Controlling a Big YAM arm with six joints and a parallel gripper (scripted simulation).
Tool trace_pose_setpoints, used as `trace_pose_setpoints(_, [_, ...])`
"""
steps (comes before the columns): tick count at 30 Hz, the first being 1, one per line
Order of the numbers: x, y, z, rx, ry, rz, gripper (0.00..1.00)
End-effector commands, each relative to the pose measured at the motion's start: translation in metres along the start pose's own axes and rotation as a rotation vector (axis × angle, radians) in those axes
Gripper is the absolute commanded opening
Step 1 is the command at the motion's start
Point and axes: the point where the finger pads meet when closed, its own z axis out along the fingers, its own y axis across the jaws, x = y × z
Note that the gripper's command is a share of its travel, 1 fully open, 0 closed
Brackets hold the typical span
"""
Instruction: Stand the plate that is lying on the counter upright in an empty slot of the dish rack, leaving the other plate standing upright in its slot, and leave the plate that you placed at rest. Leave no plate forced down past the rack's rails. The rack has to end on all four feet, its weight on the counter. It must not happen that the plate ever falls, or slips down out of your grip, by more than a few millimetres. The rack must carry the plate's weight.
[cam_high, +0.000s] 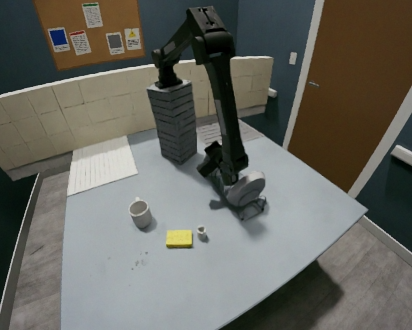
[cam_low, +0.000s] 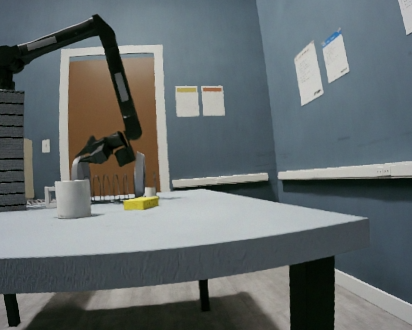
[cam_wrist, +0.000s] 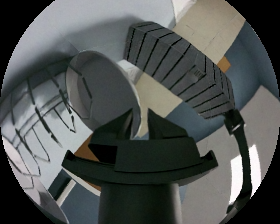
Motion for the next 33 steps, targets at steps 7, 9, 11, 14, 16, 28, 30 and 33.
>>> trace_pose_setpoints(7, [-0.004, 0.004, -0.005, -0.015, 0.004, -0.006, 0.22])
trace_pose_setpoints(9, [-0.004, 0.004, -0.005, -0.015, 0.004, -0.006, 0.22])
trace_pose_setpoints(11, [-0.004, 0.004, -0.005, -0.014, 0.005, -0.006, 0.22])
trace_pose_setpoints(14, [-0.004, 0.002, -0.006, -0.009, 0.008, -0.005, 0.22])
trace_pose_setpoints(16, [-0.003, 0.0, -0.008, -0.004, 0.011, -0.003, 0.22])
trace_pose_setpoints(28, [-0.002, 0.0, -0.019, -0.018, 0.005, -0.007, 0.22])
trace_pose_setpoints(30, [-0.001, -0.001, -0.023, -0.017, 0.005, -0.007, 0.22])
trace_pose_setpoints(33, [-0.001, 0.0, -0.029, -0.025, 0.002, -0.009, 0.22])
